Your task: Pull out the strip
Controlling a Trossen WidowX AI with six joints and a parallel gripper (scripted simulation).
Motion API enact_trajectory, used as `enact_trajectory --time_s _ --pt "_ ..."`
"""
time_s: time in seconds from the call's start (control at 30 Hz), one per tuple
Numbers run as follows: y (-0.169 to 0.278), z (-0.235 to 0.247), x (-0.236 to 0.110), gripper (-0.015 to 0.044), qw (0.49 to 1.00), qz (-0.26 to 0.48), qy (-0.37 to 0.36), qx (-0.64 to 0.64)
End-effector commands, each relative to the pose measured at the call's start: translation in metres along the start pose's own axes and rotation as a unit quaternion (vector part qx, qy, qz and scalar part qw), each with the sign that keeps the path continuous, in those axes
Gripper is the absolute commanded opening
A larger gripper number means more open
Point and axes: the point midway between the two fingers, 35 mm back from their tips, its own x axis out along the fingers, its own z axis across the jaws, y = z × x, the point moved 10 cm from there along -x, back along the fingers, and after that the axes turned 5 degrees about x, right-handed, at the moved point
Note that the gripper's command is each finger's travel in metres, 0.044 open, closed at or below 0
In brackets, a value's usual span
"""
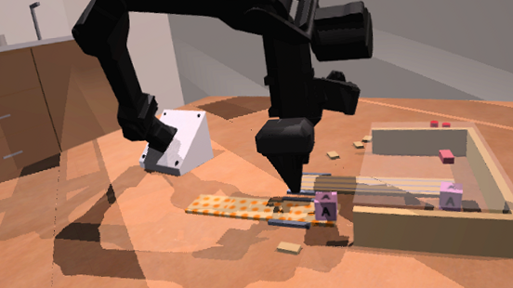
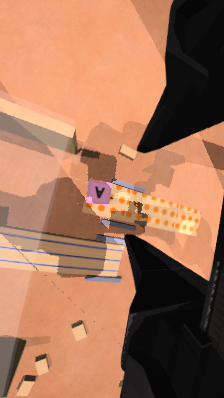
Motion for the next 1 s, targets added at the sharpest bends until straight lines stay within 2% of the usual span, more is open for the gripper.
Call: enact_trajectory --time_s 0.0,0.23,0.47,0.97 --pt "-0.016 0.003 0.002 0.044 1.0 0.004 -0.003 -0.001" --pt "-0.033 0.006 0.004 0.044 1.0 0.004 -0.003 0.0" --pt "-0.034 0.006 0.013 0.0256 1.0 0.003 -0.003 0.0" --pt "-0.034 0.006 0.037 0.025 1.0 0.003 -0.002 0.0"
